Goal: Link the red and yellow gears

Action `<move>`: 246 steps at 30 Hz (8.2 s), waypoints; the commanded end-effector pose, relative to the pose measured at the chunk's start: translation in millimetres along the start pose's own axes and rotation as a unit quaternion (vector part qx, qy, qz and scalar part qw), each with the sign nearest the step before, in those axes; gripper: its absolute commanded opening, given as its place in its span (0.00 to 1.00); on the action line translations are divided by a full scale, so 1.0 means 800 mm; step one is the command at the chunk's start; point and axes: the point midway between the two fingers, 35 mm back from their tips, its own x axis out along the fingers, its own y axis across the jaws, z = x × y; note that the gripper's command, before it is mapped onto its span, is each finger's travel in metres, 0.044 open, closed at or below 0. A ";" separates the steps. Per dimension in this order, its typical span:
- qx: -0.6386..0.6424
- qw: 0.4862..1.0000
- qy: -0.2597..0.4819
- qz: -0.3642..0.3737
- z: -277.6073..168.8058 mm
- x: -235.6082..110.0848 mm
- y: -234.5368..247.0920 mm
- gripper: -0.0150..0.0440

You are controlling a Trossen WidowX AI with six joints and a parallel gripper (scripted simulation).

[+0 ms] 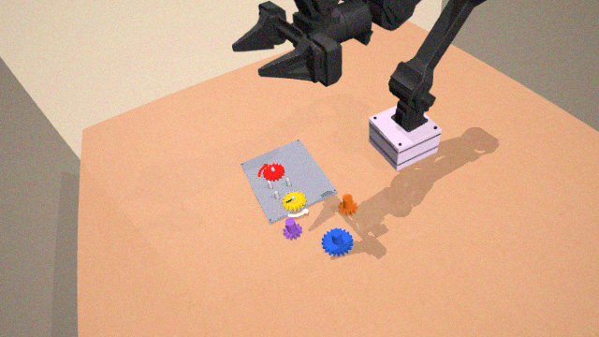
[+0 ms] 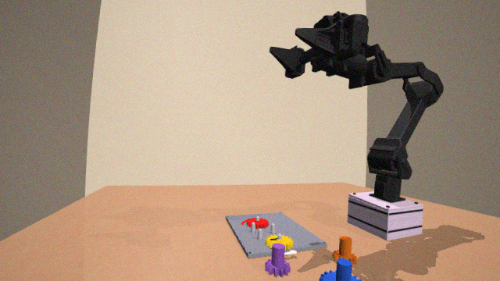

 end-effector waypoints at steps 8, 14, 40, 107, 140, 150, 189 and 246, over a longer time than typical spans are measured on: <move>-0.097 0.971 0.215 0.045 -0.102 0.060 0.018 1.00; -0.178 0.892 0.397 0.122 -0.204 0.078 0.037 1.00; -0.261 0.654 0.641 0.306 -0.374 0.046 0.058 1.00; -0.261 0.654 0.640 0.306 -0.331 0.053 0.059 0.25; -0.261 0.654 0.641 0.306 -0.231 0.039 0.052 0.25; -0.259 0.654 0.643 0.303 -0.254 0.043 0.019 0.25; -0.266 0.651 0.643 0.302 -0.344 0.022 -0.113 0.25; -0.231 0.665 0.659 0.267 -0.396 0.019 -0.113 0.25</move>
